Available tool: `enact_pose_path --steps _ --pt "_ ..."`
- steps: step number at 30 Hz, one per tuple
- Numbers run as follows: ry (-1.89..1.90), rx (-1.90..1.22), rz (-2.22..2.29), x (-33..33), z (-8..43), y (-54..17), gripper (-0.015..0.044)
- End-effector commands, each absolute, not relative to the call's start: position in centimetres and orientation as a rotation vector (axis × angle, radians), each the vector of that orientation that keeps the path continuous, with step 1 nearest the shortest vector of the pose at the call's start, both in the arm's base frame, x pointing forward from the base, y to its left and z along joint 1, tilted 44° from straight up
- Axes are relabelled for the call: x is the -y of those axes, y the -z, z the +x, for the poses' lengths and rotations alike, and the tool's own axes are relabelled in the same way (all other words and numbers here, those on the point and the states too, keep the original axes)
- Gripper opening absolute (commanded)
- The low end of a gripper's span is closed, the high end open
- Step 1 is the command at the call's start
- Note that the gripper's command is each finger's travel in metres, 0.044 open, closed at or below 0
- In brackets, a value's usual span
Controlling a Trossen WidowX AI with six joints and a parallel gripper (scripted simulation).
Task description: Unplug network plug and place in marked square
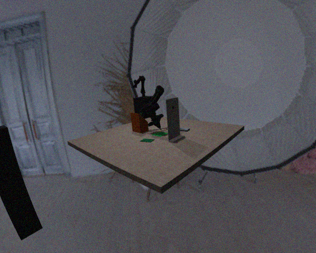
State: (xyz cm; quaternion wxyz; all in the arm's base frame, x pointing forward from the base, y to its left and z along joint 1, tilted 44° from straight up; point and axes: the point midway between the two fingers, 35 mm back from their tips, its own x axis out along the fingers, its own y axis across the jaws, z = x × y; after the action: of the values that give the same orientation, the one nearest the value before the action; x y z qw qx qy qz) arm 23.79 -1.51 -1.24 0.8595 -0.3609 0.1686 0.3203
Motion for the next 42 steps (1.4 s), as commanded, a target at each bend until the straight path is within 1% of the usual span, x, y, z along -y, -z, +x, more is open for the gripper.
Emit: enact_pose_path --steps 1,42 --pt "-0.670 -0.363 -0.752 1.4 23.8 1.6 0.0000" --pt "-0.671 -0.364 -0.751 0.1 24.2 3.0 0.0000"
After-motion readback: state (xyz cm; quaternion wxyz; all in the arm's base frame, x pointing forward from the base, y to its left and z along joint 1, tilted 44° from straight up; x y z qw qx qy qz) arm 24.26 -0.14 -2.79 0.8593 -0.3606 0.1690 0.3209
